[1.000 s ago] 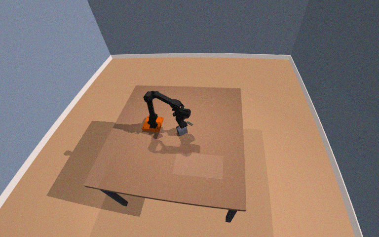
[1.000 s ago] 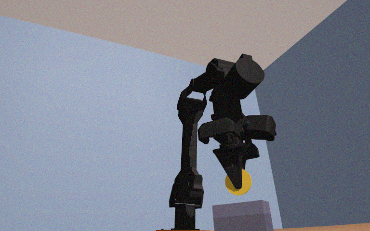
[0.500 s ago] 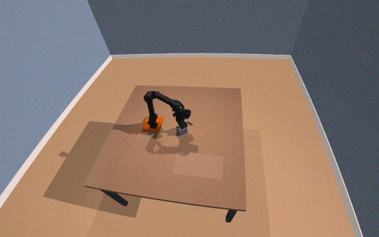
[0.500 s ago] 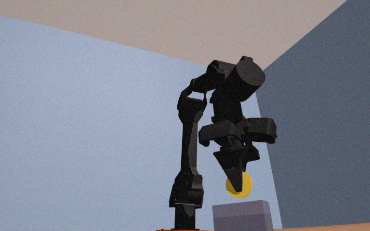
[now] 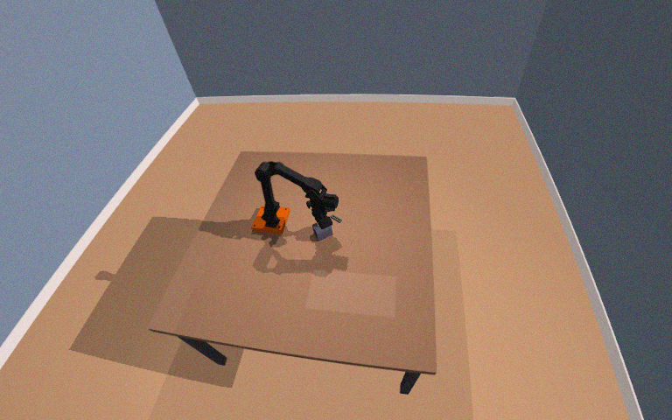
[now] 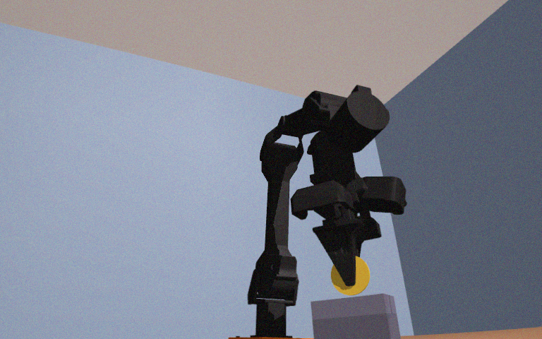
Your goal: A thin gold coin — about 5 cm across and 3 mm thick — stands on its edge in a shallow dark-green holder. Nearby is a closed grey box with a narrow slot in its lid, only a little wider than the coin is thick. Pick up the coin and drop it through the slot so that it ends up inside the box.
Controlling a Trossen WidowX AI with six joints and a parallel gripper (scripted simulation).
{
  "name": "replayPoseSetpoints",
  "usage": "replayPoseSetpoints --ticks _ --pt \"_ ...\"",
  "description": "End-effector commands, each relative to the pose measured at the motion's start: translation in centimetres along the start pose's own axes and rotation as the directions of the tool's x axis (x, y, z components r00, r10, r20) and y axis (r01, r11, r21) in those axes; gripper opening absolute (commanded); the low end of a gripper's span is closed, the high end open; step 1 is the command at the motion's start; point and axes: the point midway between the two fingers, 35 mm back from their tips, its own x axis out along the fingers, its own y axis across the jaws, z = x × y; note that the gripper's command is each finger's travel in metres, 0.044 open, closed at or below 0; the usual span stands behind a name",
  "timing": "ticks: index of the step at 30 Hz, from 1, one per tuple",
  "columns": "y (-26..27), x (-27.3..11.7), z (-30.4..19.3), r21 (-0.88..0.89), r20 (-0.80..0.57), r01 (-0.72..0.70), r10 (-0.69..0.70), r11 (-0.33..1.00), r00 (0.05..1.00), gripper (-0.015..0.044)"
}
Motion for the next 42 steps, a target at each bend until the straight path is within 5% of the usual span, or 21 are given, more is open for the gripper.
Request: replayPoseSetpoints --ticks 1,4,10,19,30,42 --pt "0.1 0.3 -0.1 0.007 -0.004 -0.004 0.004 1.0 1.0 0.0" --pt "0.1 0.4 -0.1 0.007 -0.004 -0.004 0.004 1.0 1.0 0.0" --pt "0.0 0.1 0.0 0.0 0.0 0.0 0.0 1.0 1.0 0.0157" --pt "0.0 0.1 0.0 0.0 0.0 0.0 0.0 1.0 1.0 0.0161" --pt "0.1 -3.8 -0.1 0.002 -0.005 -0.005 0.005 1.0 1.0 0.044" --pt "0.3 -5.9 -0.4 0.005 -0.01 -0.01 0.01 1.0 1.0 0.044"
